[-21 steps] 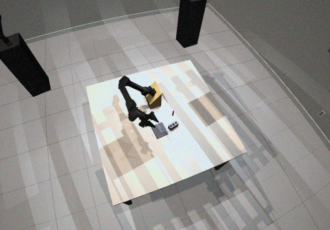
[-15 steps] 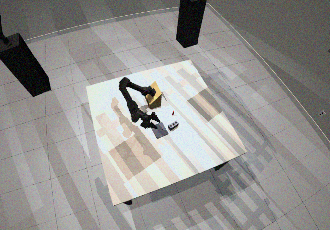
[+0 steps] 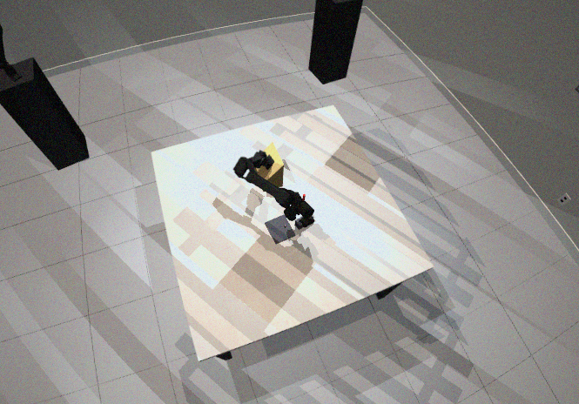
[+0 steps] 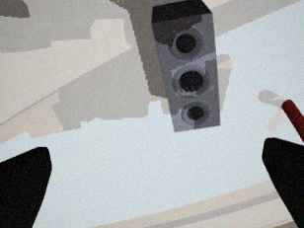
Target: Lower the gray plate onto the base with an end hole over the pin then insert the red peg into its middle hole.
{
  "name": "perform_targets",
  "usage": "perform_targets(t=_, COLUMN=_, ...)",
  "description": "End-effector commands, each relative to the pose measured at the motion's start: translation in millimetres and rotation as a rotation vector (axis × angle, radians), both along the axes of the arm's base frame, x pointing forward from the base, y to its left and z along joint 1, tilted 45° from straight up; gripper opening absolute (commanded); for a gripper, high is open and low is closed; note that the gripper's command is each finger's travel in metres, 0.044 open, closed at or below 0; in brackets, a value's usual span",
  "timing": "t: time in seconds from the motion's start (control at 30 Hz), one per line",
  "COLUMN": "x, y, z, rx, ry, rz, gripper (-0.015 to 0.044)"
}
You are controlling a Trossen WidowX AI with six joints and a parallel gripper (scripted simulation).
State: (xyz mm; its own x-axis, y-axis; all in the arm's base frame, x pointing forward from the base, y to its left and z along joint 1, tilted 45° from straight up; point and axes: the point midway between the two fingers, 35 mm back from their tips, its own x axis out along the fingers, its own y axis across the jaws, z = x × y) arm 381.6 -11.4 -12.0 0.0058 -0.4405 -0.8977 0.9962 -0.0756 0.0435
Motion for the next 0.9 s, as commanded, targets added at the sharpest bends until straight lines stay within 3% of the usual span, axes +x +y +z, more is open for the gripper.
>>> perform_targets(t=0.0, x=-13, y=5, z=-27, rx=-0.215, ry=0.149, rz=0.070, gripper=0.0440)
perform_targets(t=0.1, x=-18, y=8, z=-35, rx=-0.307, ry=0.205, rz=0.114, gripper=0.0440)
perform_targets(t=0.87, x=-26, y=-31, z=-75, rx=-0.309, ry=0.206, rz=0.114, gripper=0.0440)
